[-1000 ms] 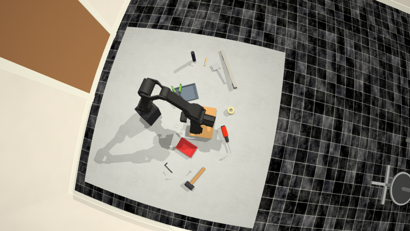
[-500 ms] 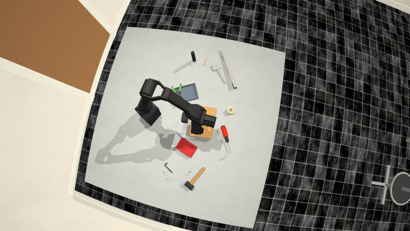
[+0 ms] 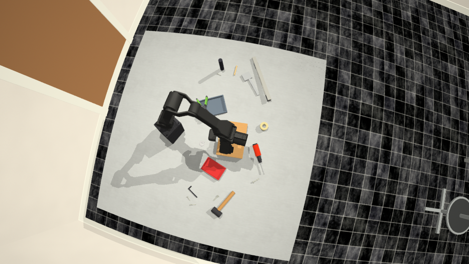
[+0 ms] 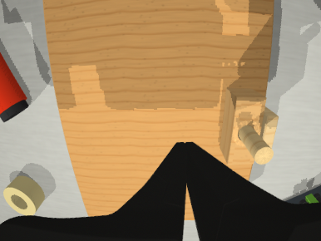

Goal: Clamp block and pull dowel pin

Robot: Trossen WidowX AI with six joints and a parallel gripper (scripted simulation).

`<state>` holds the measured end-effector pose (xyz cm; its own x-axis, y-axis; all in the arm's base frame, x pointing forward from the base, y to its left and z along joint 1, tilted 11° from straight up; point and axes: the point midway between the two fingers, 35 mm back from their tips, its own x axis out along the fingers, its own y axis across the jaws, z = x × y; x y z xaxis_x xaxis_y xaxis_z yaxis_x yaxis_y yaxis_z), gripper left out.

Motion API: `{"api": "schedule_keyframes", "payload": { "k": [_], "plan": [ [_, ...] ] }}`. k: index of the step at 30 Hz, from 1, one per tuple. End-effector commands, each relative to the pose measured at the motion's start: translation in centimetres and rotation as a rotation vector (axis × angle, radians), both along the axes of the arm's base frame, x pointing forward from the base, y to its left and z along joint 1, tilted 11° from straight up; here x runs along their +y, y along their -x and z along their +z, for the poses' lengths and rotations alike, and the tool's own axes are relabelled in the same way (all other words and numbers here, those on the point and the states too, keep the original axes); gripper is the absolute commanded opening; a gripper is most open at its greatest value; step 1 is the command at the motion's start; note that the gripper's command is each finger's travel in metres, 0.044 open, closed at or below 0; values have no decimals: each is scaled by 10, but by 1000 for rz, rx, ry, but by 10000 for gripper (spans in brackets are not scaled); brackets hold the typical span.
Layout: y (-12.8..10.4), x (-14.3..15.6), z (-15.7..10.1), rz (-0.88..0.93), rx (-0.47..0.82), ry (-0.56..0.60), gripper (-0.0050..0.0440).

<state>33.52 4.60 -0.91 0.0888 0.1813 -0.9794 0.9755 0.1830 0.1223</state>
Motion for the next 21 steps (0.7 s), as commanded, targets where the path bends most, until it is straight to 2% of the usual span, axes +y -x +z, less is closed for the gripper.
{"api": "schedule_keyframes", "payload": {
  "k": [1,21],
  "plan": [
    [4,1,-14,-3,22,2,0],
    [4,5,-35,-3,22,2,0]
  ]
}}
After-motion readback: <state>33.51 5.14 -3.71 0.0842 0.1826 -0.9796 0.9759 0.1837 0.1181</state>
